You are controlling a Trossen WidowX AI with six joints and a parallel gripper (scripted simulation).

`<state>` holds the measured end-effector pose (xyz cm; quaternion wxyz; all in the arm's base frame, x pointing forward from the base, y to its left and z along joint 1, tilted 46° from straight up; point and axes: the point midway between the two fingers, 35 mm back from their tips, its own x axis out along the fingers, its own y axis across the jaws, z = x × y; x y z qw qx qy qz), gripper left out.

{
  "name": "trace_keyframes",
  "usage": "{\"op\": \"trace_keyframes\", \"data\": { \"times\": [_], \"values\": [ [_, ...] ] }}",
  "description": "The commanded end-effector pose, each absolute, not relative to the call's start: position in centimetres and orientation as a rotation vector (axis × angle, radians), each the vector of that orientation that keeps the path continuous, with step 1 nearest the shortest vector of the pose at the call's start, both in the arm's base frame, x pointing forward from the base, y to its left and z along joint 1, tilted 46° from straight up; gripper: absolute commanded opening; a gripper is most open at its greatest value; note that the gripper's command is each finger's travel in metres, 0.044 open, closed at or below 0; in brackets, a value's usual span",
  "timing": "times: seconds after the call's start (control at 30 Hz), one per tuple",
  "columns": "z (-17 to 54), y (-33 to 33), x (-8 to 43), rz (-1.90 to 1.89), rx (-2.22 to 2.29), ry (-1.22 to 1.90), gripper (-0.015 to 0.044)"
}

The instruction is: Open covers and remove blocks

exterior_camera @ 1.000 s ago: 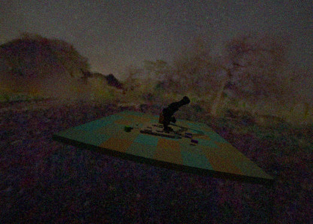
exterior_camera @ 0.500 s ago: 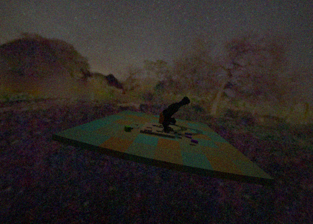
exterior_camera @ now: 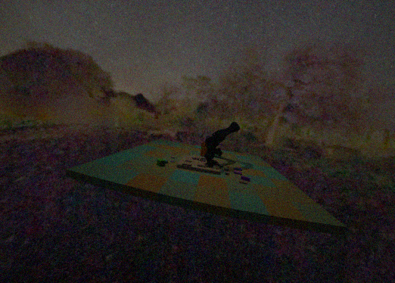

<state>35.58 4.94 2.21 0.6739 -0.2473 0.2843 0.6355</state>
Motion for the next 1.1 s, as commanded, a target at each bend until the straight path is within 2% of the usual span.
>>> {"op": "trace_keyframes", "data": {
  "times": [0.0, 1.07],
  "values": [
    [2.6, 4.5, 35.7, 1.429, -0.562, 0.636, 0.008],
    [5.6, 1.4, 35.5, 1.427, -0.557, 0.639, 0.008]
  ]
}}
